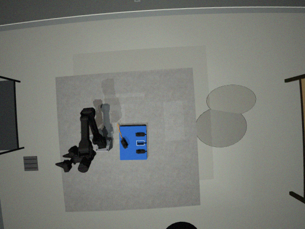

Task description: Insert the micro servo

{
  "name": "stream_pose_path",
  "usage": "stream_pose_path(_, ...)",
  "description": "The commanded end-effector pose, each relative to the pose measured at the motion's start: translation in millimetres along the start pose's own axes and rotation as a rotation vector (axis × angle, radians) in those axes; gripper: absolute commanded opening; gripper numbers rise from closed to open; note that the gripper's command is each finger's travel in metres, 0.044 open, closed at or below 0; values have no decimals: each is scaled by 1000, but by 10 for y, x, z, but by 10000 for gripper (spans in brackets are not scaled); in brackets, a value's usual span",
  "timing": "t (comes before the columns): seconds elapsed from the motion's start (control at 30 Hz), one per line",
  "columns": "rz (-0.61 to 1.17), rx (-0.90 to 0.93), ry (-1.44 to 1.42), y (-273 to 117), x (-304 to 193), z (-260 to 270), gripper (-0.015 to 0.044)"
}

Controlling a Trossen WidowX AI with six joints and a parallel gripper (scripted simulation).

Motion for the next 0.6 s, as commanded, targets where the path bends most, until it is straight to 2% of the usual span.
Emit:
stream_pose_path(0.0,2,0,-5,-1,-2,0,426)
stream_pose_path(0.03,7,1,-15,-4,-7,1,440)
stream_pose_path(0.57,202,73,-481,-158,-210,18,440)
Point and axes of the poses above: the point midway between the two fingers, 35 mm back from their tips, its own y axis out along the fingers, its own z axis across the jaws, x = y × z, the point moved 7 cm from there along -y, back along the fingers, and after that the axes turned 1 degree about -y, right-handed, at the moved point
